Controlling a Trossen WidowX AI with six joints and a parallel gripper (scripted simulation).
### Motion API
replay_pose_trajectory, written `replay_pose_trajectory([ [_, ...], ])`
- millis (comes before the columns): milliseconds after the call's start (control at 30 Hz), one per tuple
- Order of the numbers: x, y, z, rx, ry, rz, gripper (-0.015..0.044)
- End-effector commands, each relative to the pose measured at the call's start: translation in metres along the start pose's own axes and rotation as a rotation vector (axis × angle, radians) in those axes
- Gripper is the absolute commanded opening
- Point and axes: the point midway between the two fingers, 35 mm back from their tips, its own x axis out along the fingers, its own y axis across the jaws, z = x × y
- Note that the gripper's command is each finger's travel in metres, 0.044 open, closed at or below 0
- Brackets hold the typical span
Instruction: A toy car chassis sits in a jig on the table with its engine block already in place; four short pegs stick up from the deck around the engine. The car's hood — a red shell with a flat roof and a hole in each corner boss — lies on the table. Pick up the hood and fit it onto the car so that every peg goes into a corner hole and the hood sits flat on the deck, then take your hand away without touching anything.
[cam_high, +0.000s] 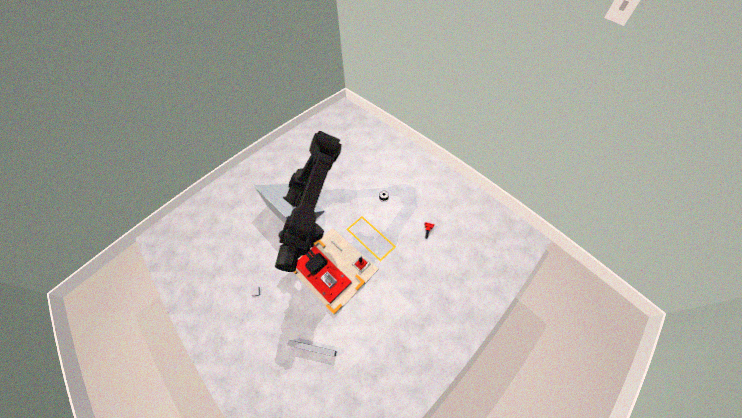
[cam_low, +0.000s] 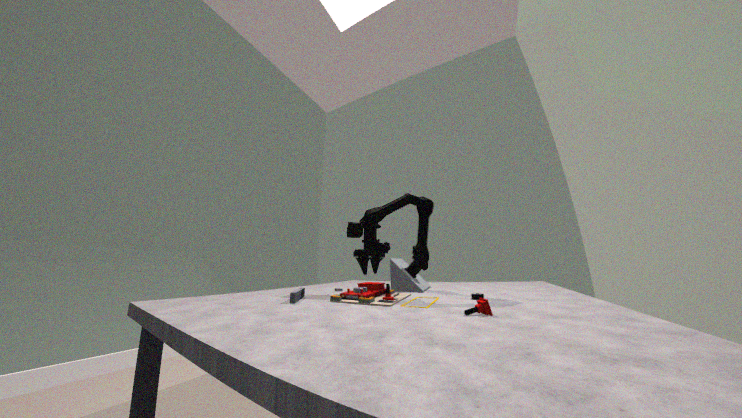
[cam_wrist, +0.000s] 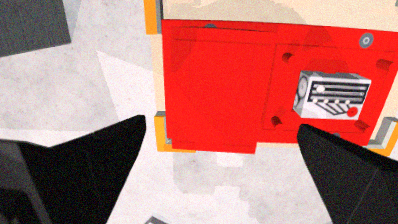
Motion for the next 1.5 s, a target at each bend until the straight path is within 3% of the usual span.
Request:
replay_pose_trajectory([
  [0,0.004,0.001,0.001,0.008,-0.006,-0.001,0.044],
  [1467,0.034,0.001,0.003,0.008,-0.008,-0.001,0.044],
])
